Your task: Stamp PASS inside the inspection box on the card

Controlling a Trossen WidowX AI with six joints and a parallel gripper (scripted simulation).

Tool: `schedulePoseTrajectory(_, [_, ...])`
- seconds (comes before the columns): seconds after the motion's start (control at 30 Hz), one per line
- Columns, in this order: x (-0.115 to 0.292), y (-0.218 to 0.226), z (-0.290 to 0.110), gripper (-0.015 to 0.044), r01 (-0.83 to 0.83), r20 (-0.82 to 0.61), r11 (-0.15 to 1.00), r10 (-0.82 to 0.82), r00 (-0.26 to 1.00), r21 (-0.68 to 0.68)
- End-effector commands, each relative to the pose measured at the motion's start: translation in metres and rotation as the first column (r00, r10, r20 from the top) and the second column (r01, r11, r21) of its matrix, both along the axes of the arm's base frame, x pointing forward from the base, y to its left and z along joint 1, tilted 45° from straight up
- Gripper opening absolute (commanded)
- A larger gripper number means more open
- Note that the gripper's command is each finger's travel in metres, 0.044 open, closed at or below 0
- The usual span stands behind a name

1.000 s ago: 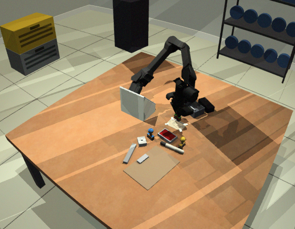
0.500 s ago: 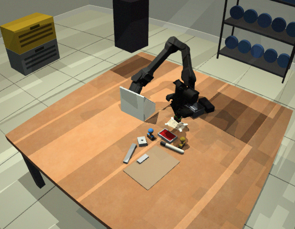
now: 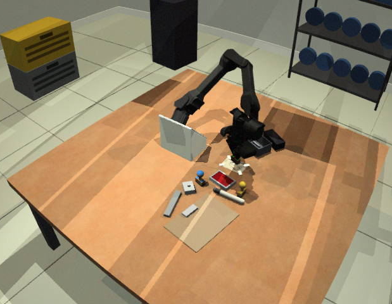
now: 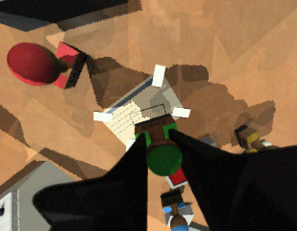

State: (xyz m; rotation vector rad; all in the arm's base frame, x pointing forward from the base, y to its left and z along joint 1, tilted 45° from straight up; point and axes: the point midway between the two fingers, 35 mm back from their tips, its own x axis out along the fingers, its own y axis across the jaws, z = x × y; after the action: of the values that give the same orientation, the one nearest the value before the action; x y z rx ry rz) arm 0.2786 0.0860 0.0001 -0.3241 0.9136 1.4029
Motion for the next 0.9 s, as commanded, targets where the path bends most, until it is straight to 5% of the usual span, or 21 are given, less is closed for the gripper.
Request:
schedulePoseTrajectory(0.0, [-0.001,0.003,-0.002,0.0000,0.003,-0.007,1.000,-0.003,1.000,0.004])
schedulePoseTrajectory(0.87, [-0.004,0.015,-0.014,0.0000,0.004,-0.008,1.000,-0.004,1.000,0.006])
